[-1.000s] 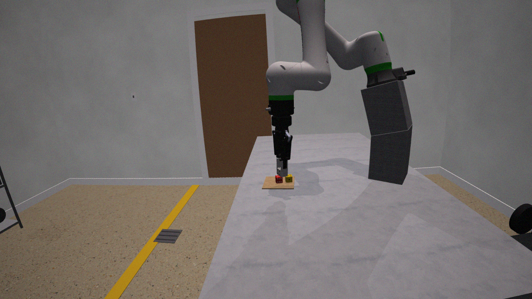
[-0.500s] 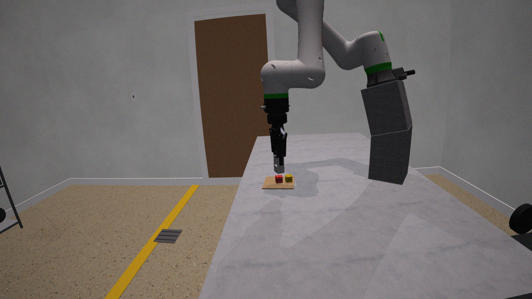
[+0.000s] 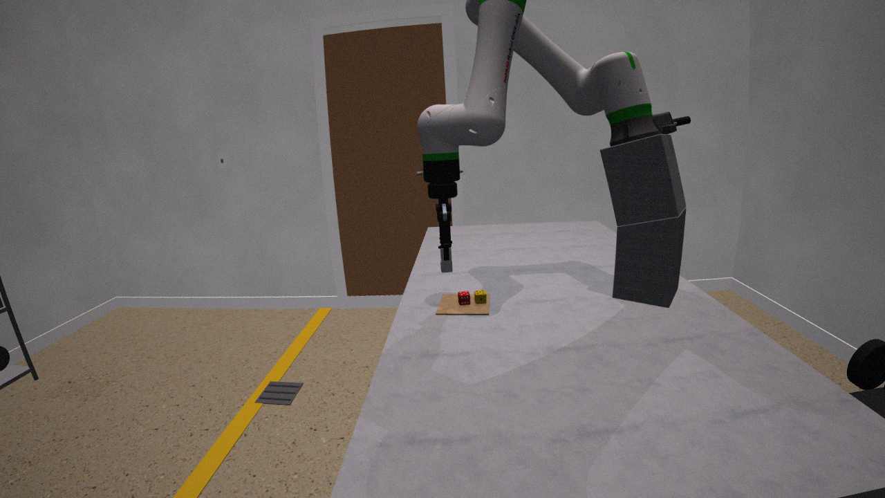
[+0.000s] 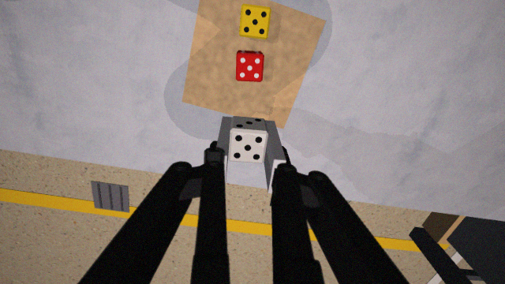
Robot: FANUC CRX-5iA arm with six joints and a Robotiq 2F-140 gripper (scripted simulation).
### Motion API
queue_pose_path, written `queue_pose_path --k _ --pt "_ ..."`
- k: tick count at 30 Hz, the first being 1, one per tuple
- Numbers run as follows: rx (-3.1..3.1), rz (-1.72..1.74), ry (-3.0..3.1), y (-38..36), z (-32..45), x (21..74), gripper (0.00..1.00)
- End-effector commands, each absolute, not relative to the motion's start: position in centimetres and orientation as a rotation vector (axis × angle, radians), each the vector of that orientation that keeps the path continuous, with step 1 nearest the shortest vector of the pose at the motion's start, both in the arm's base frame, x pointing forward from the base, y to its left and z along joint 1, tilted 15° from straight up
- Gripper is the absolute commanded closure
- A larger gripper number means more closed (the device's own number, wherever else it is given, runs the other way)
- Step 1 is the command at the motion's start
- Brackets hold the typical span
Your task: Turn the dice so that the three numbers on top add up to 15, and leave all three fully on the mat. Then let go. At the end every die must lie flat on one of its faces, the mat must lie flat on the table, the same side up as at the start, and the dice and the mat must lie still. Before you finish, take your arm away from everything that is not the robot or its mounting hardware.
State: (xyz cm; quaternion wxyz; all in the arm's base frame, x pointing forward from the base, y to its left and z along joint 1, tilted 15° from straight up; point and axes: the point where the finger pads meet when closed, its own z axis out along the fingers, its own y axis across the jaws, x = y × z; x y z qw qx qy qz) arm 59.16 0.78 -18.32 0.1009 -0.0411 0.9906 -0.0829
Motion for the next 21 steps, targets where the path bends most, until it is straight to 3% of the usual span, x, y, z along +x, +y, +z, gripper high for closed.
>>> queue_pose_path --k 1,21 --pt "-0.121 -0.244 2.929 0.7 -18.3 59.2 0.84" --pt "-0.121 -0.244 2.929 0.0 -22.8 60.2 0.84"
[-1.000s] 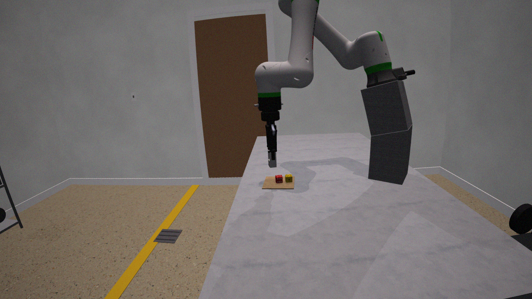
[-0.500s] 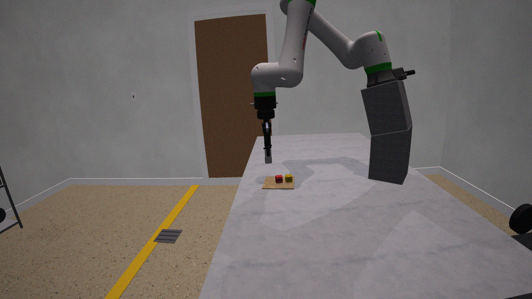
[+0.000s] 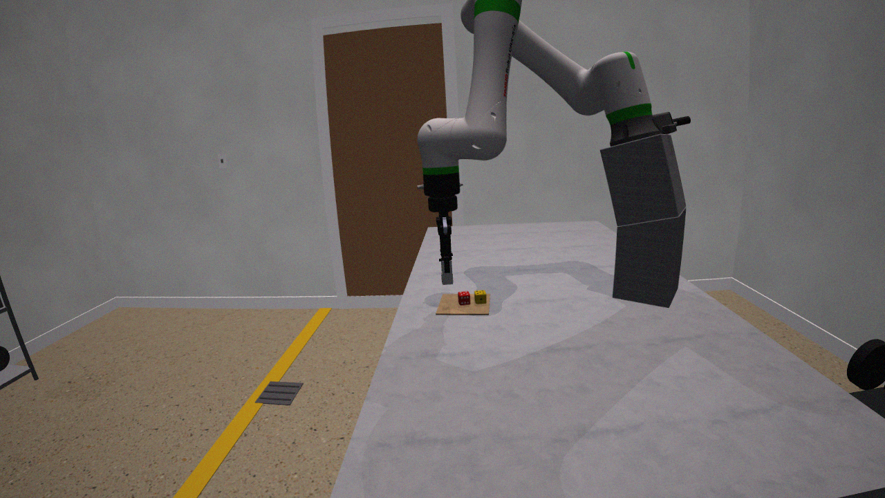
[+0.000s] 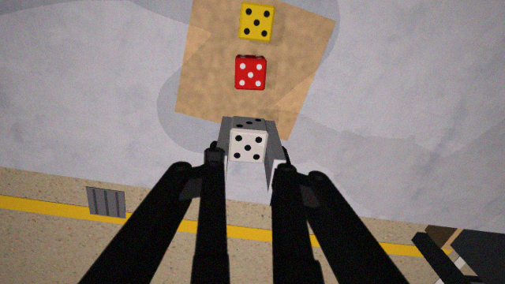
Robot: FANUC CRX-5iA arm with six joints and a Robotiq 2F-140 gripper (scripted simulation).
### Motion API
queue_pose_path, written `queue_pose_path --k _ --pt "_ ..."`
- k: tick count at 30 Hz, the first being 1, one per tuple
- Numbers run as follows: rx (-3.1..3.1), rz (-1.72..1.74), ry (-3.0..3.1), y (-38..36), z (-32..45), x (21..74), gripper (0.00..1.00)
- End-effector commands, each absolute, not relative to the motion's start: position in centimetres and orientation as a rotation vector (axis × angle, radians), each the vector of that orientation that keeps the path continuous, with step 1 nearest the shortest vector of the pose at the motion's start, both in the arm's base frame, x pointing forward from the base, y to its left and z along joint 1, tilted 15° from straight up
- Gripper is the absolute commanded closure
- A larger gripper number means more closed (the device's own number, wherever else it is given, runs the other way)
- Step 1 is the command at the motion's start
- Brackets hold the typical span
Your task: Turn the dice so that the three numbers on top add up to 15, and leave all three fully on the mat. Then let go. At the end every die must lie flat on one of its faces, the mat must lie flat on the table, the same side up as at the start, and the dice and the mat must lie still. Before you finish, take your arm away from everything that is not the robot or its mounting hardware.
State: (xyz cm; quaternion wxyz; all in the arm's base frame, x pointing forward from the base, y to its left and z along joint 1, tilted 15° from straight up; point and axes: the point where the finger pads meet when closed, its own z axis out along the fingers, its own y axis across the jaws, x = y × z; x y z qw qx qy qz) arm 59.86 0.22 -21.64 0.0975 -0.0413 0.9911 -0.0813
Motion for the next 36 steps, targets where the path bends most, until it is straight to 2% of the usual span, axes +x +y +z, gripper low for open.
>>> queue_pose_path --k 1,16,36 --pt "-0.121 -0.244 2.929 -0.1 -23.3 60.3 0.84" --pt "-0.121 -0.244 2.929 -0.7 -27.2 61.2 0.84" --pt "-0.121 -0.244 2.929 -0.8 -27.5 61.2 0.84"
